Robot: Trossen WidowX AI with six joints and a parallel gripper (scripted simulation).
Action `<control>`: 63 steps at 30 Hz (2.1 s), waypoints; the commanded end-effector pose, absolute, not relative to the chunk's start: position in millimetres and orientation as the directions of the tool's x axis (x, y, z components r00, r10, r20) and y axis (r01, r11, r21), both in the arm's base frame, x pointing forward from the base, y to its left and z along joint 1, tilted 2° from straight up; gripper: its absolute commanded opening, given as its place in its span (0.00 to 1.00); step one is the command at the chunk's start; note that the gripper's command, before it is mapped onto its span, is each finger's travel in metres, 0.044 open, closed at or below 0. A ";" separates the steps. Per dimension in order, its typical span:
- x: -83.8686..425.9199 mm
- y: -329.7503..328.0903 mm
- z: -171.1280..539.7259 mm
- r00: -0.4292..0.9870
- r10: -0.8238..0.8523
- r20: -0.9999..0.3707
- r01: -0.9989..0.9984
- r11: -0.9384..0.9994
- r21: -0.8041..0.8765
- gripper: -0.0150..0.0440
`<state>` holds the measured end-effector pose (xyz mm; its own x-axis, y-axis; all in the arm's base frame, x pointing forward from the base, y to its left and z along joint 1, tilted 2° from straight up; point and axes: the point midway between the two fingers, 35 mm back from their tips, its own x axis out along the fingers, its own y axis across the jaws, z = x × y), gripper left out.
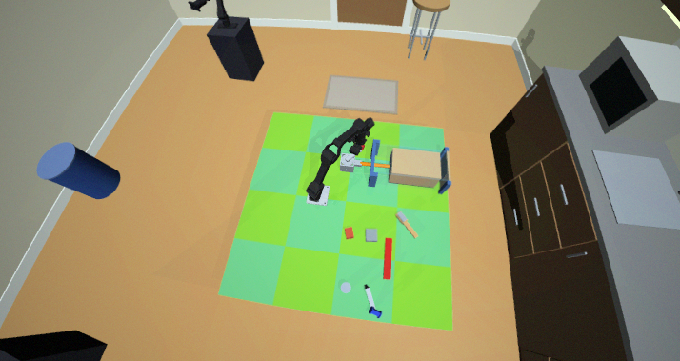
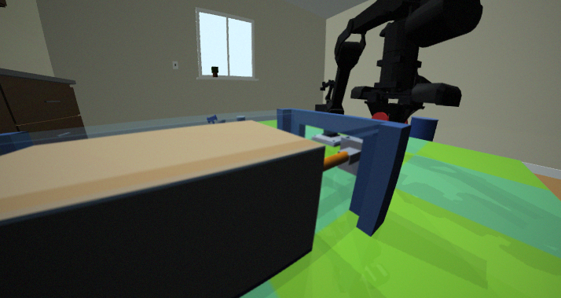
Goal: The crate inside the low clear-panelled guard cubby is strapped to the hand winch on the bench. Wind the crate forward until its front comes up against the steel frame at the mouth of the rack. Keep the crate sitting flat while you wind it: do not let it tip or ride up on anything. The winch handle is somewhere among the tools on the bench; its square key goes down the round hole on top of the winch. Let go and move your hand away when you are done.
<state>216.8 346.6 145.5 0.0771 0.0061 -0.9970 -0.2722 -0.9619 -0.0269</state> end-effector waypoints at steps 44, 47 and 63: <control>147.6 367.1 141.7 0.038 0.024 -0.999 -0.251 -0.967 -0.033 0.25; 143.8 366.8 141.5 0.037 0.024 -0.999 -0.251 -0.967 -0.033 0.25; 125.5 362.9 140.5 0.035 0.024 -0.999 -0.251 -0.967 -0.032 0.25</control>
